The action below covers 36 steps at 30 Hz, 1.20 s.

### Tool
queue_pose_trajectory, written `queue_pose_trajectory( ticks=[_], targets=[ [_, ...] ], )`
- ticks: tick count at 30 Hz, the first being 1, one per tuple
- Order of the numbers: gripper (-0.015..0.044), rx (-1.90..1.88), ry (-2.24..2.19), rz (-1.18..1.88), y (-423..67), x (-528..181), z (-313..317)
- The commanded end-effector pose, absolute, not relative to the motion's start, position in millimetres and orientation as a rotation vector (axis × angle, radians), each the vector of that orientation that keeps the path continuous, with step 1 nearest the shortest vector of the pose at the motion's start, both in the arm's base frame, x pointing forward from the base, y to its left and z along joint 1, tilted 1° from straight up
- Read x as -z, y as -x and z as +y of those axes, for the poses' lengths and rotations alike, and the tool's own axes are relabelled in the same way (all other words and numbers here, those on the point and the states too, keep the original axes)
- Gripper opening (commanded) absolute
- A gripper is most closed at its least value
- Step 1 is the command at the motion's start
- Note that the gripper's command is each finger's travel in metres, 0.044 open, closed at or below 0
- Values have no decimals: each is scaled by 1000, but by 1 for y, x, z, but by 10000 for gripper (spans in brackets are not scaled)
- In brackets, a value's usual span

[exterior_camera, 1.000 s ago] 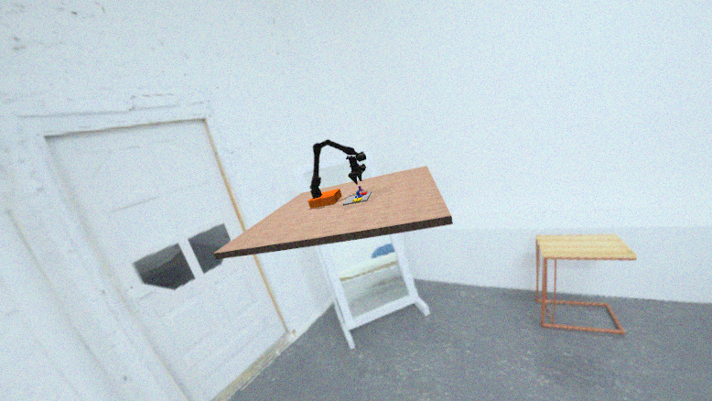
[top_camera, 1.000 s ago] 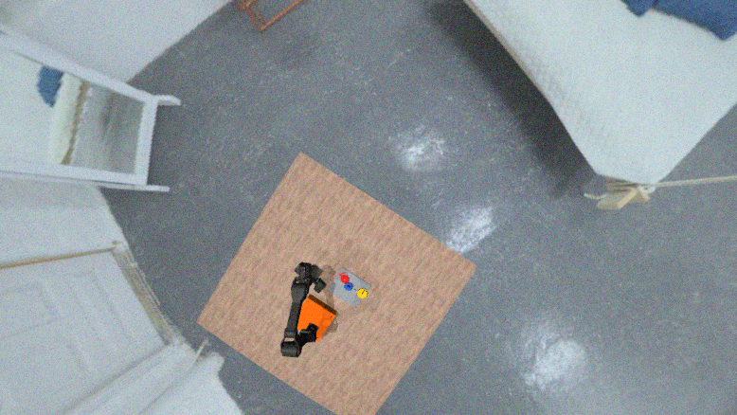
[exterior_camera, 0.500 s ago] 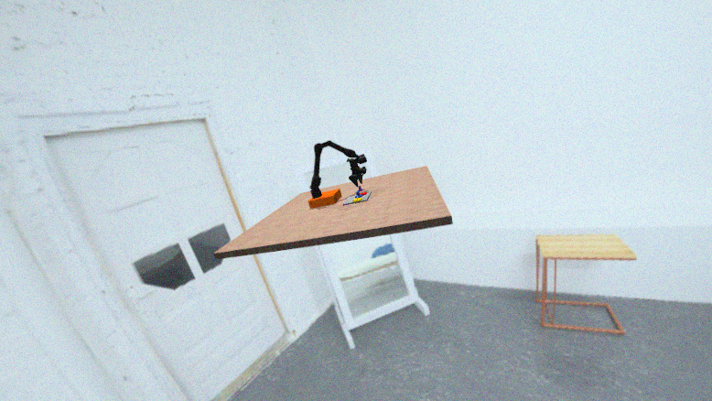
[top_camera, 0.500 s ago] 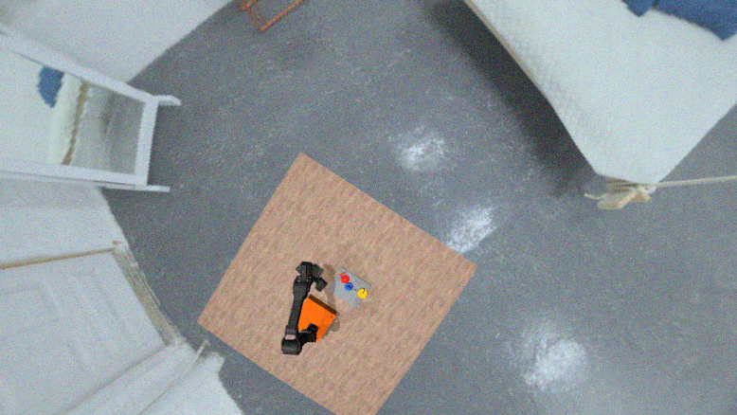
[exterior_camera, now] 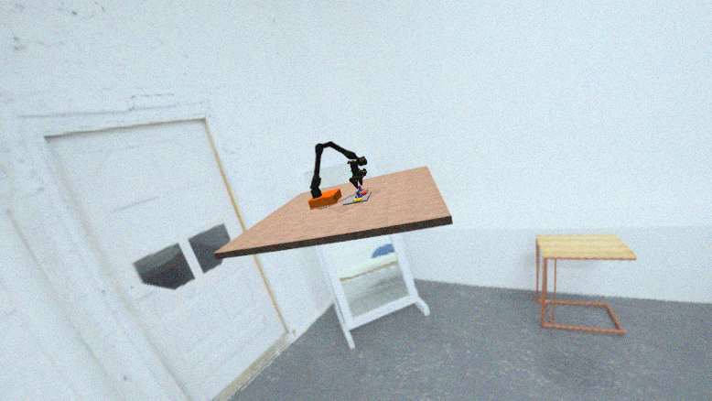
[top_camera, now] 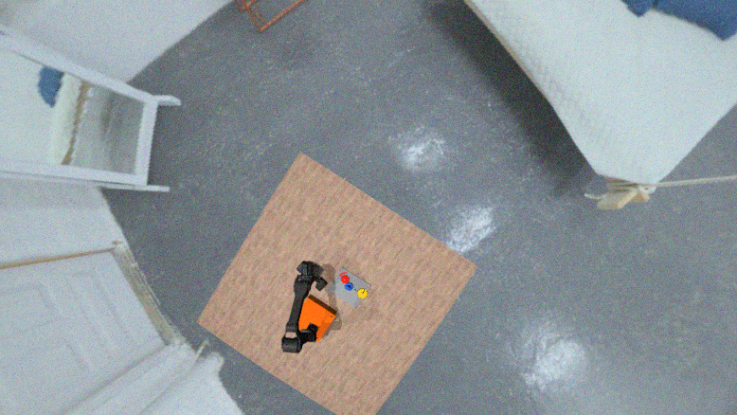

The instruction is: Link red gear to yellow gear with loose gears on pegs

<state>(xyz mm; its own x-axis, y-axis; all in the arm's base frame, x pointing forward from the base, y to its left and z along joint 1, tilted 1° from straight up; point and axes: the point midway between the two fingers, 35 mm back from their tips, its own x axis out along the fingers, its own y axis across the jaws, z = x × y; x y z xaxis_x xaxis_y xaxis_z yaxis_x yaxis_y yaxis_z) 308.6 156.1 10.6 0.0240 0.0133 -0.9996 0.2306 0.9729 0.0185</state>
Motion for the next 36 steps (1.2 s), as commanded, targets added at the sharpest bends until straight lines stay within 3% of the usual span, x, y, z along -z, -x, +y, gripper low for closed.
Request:
queue_pose_trajectory(
  ticks=[1,14,22,36],
  targets=[
    [414,173,-197,1546,-307,-9,156],
    [72,173,-197,1546,-307,-9,156],
    [0,173,-197,1546,-307,-9,156],
    [0,172,-197,1545,-313,-40,158]
  ],
)
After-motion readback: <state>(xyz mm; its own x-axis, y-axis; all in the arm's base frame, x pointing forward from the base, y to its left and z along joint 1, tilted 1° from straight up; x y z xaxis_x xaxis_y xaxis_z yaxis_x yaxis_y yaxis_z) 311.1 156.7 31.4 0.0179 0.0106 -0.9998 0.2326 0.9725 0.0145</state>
